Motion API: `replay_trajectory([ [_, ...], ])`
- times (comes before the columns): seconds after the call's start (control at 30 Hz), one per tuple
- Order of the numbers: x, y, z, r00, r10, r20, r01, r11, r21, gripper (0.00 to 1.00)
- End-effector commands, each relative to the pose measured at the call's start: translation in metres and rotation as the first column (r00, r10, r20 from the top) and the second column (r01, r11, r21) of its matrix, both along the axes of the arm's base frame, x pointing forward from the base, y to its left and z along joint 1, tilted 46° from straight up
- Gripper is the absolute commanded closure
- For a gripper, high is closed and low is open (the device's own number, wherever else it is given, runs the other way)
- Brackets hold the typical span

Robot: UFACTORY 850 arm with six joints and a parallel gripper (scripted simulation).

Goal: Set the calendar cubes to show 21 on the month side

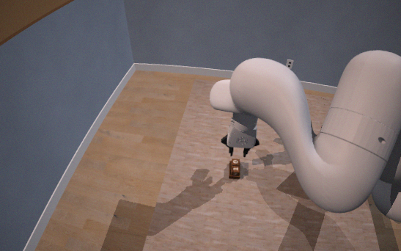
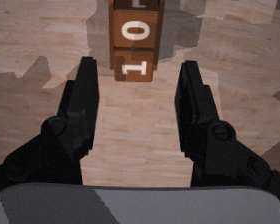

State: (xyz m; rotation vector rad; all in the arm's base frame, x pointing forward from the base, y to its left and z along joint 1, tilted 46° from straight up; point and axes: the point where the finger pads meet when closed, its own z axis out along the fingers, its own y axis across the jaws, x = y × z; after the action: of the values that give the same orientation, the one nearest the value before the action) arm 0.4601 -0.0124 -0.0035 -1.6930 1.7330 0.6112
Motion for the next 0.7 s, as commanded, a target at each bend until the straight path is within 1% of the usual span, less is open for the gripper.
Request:
replay_trajectory([
  [0.0, 0.001, 0.002, -0.002, 1.000, -0.001, 0.001, 0.001, 1.000, -0.001, 0.51],
  [0.67, 0.005, 0.020, -0.020, 1.000, -0.001, 0.001, 0.001, 1.000, -0.001, 0.51],
])
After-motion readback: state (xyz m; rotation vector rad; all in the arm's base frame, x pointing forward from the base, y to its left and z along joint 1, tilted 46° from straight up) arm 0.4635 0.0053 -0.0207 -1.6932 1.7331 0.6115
